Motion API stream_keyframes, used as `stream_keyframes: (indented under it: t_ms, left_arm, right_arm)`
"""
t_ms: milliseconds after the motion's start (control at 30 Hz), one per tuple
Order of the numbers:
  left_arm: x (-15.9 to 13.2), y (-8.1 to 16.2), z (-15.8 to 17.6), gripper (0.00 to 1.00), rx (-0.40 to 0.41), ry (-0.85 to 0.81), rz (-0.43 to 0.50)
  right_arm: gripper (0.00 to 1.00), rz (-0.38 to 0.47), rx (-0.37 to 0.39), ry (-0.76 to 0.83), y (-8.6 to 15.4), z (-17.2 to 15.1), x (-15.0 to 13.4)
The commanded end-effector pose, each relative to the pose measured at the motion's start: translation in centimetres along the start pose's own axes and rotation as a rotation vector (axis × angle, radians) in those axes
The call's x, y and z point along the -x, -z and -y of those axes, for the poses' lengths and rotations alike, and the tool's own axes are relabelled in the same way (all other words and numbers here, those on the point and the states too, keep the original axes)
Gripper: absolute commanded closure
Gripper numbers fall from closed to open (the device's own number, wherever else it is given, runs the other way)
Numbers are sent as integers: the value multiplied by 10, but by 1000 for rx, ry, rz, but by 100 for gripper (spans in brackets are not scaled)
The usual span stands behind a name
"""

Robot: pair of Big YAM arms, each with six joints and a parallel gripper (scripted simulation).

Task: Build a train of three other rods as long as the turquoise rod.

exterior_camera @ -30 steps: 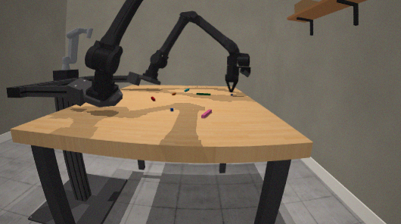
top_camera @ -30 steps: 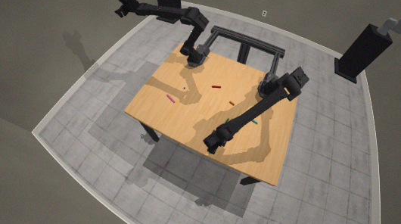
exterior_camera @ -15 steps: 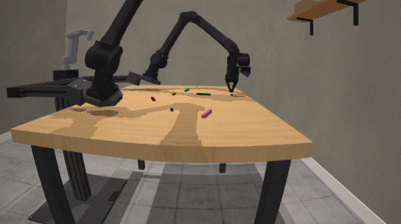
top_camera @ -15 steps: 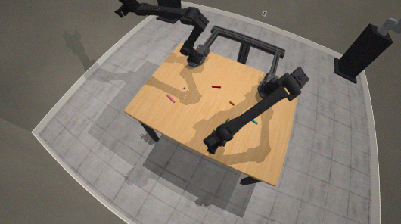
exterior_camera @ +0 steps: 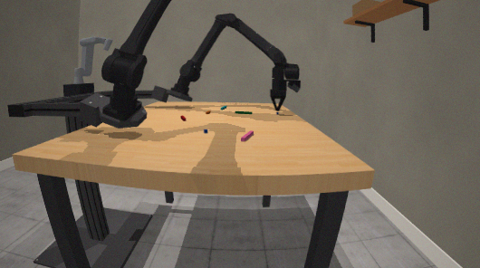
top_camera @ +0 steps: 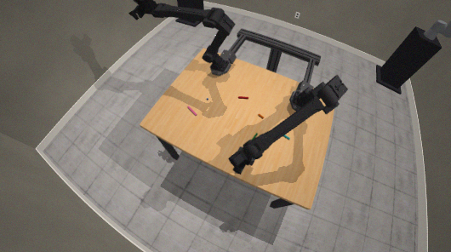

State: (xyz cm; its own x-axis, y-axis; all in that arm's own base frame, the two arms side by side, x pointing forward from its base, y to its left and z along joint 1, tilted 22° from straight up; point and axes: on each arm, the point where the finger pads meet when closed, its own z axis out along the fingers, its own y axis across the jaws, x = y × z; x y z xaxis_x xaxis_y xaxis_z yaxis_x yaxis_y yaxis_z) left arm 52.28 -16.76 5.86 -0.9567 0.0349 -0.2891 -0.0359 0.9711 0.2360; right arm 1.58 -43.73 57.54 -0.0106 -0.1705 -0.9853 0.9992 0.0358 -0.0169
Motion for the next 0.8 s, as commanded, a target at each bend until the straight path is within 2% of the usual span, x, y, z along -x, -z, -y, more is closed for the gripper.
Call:
stream_keyframes:
  t_ms: [0,133,767]
  left_arm:
    - [4,-17,-4,77,5,3,-9]
    - [-2,-24,-6,77,8,0,-18]
    - [-3,-28,-6,77,10,1,-21]
  right_arm:
    - [0,87,-23,-12,-3,10,46]
    - [0,87,-23,-12,-3,10,46]
    - [0,87,-23,-12,-3,10,46]
